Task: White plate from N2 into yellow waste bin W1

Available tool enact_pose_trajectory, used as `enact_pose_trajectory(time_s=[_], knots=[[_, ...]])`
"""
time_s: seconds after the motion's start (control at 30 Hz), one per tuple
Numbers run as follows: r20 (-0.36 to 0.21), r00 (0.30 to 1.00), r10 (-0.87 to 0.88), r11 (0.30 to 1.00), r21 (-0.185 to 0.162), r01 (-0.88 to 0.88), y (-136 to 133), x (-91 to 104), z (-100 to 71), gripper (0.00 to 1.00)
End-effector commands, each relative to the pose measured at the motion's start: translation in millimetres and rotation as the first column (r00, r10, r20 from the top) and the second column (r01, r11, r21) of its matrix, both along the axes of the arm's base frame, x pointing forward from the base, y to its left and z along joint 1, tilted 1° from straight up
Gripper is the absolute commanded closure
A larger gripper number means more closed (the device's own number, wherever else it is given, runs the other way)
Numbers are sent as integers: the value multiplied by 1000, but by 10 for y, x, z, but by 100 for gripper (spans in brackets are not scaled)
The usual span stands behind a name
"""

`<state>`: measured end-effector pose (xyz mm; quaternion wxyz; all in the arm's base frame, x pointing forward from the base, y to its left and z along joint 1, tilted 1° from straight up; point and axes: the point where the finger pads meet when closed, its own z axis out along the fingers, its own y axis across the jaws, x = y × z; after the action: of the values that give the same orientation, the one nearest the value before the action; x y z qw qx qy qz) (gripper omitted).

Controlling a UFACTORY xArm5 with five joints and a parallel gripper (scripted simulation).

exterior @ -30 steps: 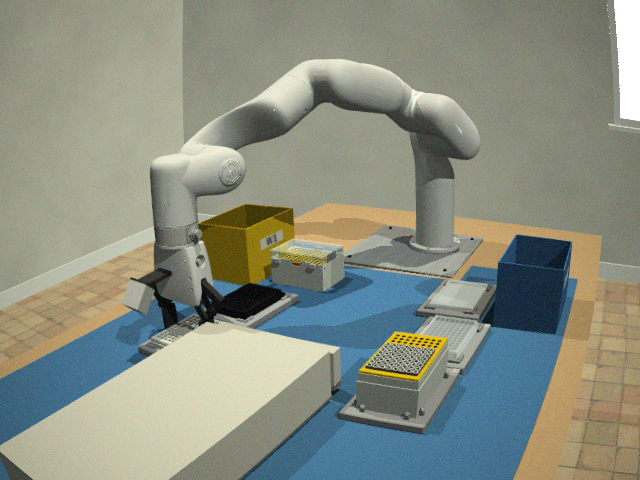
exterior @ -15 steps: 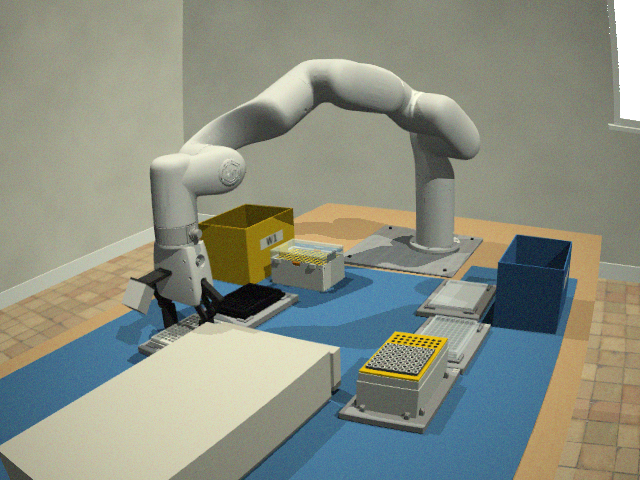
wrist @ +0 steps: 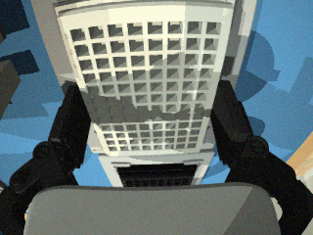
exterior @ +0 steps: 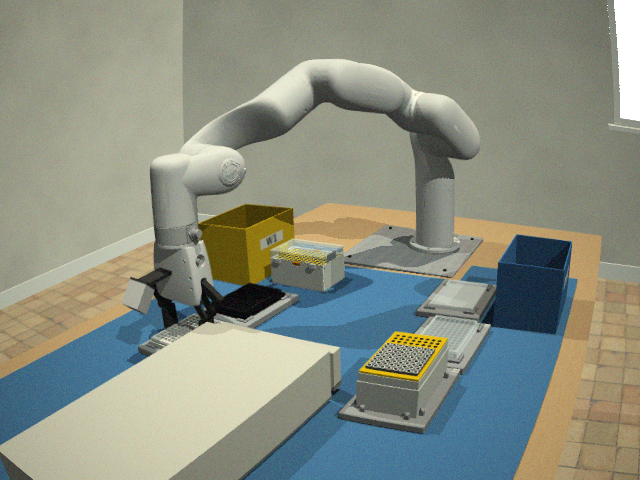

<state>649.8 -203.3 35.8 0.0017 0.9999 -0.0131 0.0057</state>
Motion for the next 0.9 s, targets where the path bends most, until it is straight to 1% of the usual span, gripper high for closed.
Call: enact_pose_trajectory(time_s=[0.0,0.5,0.87], knots=[[5,1000,0,1000,-2,0,-5,14,26,100],[5,1000,0,1000,-2,0,-5,14,26,100],[5,1000,0,1000,-2,0,-5,13,86,100]])
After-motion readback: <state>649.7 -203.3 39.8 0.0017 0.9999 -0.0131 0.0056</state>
